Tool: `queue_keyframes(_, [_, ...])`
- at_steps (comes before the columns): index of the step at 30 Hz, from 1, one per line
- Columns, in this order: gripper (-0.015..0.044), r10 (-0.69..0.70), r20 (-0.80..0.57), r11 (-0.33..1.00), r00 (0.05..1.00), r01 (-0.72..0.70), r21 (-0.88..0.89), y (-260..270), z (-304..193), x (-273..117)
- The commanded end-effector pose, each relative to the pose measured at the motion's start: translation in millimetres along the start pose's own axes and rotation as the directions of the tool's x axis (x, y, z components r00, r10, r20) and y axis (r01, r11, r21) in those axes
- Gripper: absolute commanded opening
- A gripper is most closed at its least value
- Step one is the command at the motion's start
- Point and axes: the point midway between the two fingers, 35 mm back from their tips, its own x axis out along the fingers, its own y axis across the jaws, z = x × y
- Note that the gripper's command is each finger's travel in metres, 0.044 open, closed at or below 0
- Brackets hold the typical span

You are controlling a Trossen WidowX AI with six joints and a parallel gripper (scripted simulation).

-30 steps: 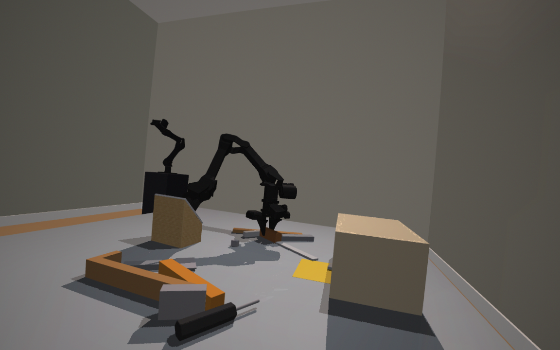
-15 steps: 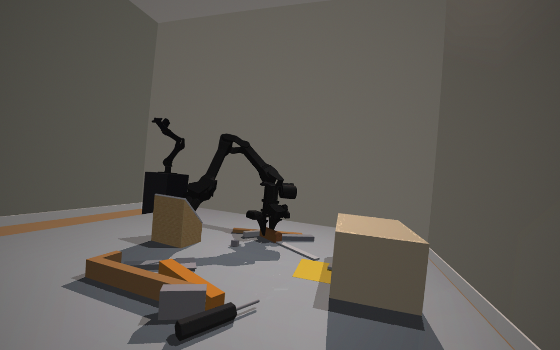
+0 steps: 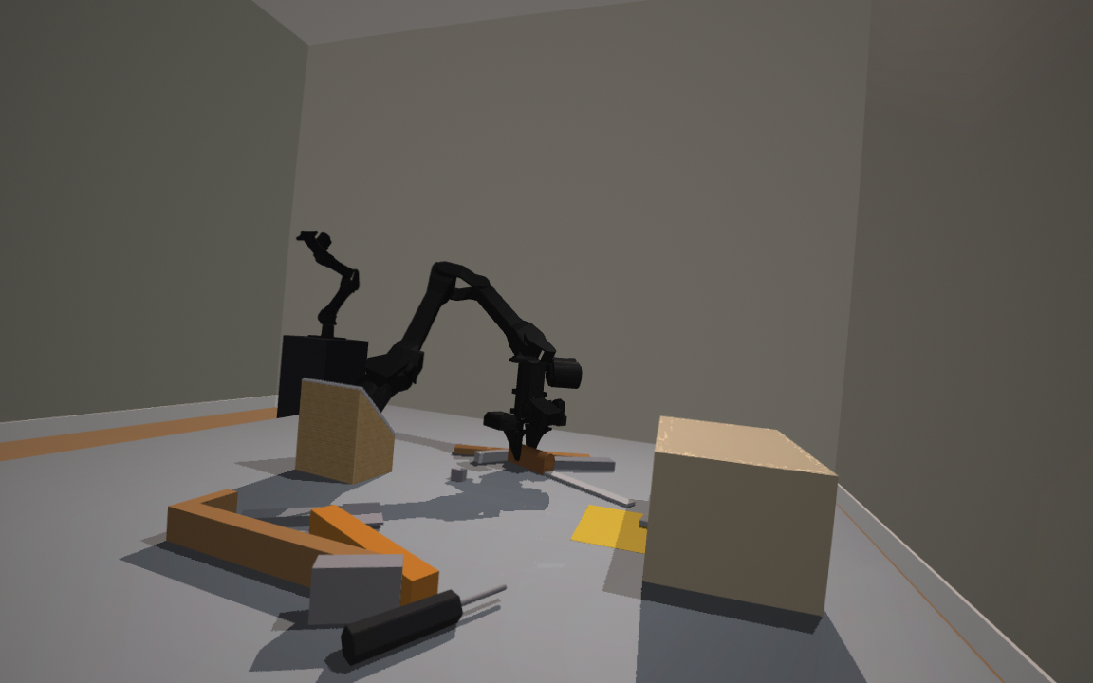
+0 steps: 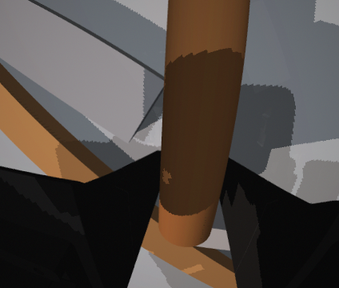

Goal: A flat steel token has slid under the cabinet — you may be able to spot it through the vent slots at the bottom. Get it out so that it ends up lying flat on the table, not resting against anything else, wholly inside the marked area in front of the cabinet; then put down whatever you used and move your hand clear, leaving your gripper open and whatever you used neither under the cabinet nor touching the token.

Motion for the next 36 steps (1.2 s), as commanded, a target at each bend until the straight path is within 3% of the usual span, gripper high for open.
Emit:
queue_keyframes(1, [0.0, 0.008, 0.001, 1.0, 1.0, -0.008, -0.022, 3.2, 4.9, -1.3])
queue_keyframes(4, [0.0, 0.008, 0.001, 1.0, 1.0, -0.008, -0.025, 3.0, 6.8, -1.3])
queue_keyframes(11, [0.0184, 0.001, 0.0, 1.0, 1.0, -0.001, -0.011, 0.3, 4.9, -0.1])
queue_keyframes(16, [0.02, 0.002, 0.0, 1.0, 1.0, -0.002, -0.011, 0.4, 4.9, -0.2])
queue_keyframes(19, [0.027, 0.008, 0.0, 1.0, 1.0, -0.008, -0.011, 0.3, 4.9, -0.2])
queue_keyframes(36, [0.027, 0.008, 0.0, 1.0, 1.0, -0.008, -0.008, -0.7, 4.2, 4.7])
